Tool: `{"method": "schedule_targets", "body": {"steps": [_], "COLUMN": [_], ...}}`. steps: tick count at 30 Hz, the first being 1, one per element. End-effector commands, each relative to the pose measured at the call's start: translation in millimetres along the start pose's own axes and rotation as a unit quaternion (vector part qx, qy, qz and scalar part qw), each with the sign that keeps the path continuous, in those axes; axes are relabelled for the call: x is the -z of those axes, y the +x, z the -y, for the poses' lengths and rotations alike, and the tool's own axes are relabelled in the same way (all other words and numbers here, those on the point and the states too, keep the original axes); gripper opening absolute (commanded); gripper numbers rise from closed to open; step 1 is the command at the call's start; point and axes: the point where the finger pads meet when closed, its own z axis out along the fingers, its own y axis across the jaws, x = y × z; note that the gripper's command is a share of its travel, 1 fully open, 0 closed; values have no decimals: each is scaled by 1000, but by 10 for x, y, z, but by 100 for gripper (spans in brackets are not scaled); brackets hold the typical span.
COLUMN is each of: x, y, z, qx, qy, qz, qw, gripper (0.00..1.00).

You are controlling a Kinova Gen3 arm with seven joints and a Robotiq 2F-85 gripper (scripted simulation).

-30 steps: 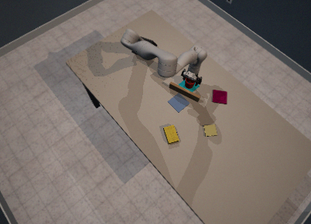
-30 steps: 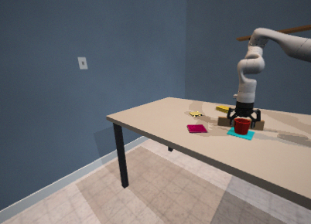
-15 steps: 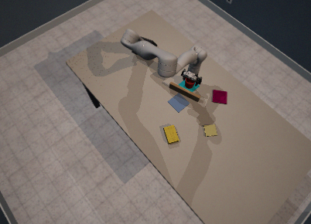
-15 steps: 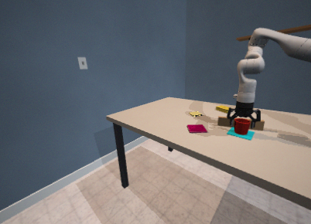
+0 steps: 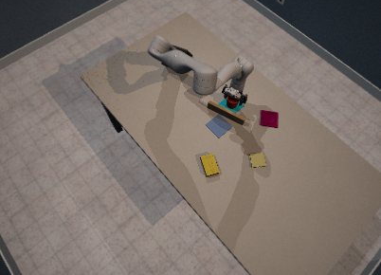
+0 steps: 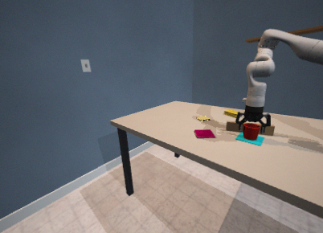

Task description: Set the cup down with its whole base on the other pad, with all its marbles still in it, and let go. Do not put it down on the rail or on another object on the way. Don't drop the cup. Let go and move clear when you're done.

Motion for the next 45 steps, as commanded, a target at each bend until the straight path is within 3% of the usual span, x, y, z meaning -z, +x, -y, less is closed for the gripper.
{"method": "schedule_targets", "body": {"steps": [1, 11, 31, 45], "x": [8, 87, 641, 683], "y": [-2, -2, -2, -2], "z": [5, 5, 4, 4], "qx": [0, 0, 0, 0], "qy": [1, 1, 1, 1], "qz": [0, 0, 0, 0], "qw": [1000, 1000, 1000, 1000], "gripper": [100, 100, 100, 100]}}
